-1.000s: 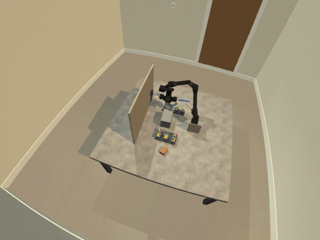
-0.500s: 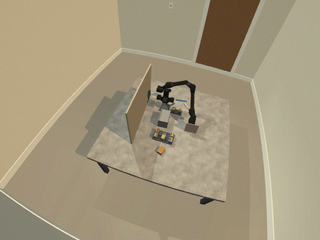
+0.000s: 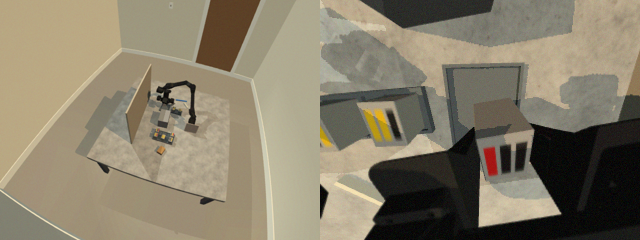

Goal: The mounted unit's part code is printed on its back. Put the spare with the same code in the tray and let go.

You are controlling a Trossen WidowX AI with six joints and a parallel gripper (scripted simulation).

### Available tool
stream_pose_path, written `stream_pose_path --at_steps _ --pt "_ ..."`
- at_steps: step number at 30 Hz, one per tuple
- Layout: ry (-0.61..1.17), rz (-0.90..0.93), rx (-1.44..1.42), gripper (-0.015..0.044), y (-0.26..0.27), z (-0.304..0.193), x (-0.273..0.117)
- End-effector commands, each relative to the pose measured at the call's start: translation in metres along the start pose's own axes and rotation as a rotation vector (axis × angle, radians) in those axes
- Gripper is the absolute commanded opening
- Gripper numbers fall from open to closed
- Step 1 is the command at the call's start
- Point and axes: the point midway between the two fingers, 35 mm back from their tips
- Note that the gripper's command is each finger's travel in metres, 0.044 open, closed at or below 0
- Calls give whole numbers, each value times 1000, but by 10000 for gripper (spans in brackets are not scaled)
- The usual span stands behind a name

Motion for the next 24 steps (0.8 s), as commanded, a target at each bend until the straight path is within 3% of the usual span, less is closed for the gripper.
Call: stream_pose_path --at_steps 1,24 --pt "-4 2 -6 0 1 1 5" --pt "-2 3 -4 0 4 1 23"
Point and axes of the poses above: the point midway between the two fingers, 35 mm back from their tips, its own x axis out along the fingers, its own y axis across the jaws, z = x × y, and after that the axes turned 14 degrees about -x, right-handed
